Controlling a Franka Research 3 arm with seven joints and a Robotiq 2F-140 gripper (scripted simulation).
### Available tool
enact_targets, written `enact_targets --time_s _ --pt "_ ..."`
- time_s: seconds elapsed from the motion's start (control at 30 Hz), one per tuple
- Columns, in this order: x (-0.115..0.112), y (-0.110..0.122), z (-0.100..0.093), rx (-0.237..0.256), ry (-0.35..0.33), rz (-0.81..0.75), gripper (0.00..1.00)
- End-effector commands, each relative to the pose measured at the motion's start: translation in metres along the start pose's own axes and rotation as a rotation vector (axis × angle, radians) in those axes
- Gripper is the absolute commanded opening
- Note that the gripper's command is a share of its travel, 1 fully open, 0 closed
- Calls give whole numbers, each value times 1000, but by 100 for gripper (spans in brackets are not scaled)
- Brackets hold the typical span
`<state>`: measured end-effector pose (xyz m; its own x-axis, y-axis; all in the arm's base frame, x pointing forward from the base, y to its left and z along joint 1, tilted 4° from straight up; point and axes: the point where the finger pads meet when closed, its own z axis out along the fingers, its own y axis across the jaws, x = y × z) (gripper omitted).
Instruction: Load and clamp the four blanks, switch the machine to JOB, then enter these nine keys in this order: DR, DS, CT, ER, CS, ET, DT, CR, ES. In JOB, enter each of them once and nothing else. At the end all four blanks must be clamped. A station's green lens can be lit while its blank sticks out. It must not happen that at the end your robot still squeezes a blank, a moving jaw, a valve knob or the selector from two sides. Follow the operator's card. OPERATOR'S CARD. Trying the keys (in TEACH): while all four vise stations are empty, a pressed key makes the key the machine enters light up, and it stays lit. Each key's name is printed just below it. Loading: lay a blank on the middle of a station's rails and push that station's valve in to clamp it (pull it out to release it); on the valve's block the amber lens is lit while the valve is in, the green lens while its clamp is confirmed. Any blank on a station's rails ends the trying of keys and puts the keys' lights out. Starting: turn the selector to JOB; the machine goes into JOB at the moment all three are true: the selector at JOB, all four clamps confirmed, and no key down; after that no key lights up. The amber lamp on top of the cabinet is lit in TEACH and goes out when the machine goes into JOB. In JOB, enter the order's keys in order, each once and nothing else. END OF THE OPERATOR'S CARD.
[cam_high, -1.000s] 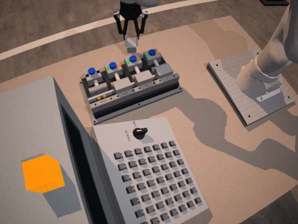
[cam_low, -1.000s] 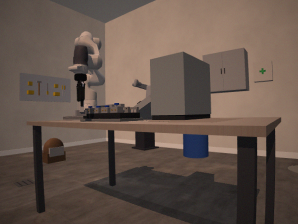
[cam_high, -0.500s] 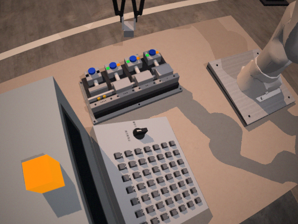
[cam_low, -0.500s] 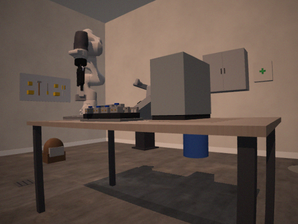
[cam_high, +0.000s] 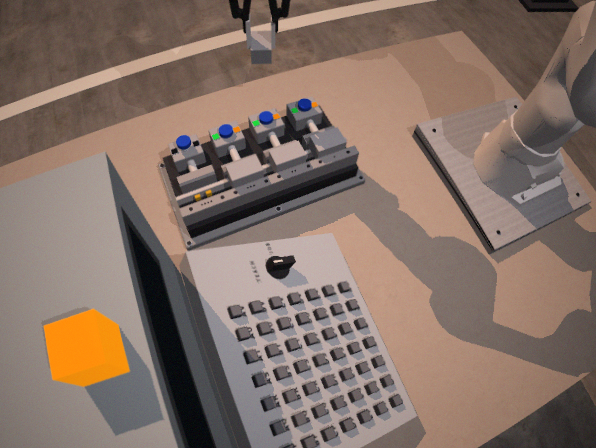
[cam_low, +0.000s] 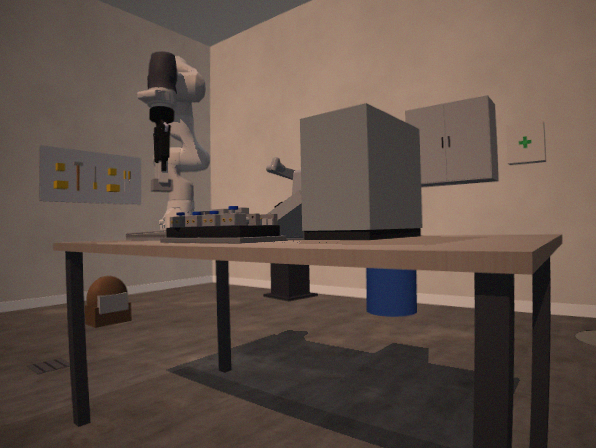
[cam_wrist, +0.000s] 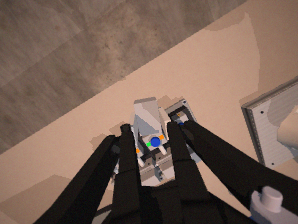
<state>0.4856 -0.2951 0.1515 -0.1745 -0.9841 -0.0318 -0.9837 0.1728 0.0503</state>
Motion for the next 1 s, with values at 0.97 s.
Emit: enact_targets --time_s 0.97 --pt "-248 -108 -1 4 9 -1116 0"
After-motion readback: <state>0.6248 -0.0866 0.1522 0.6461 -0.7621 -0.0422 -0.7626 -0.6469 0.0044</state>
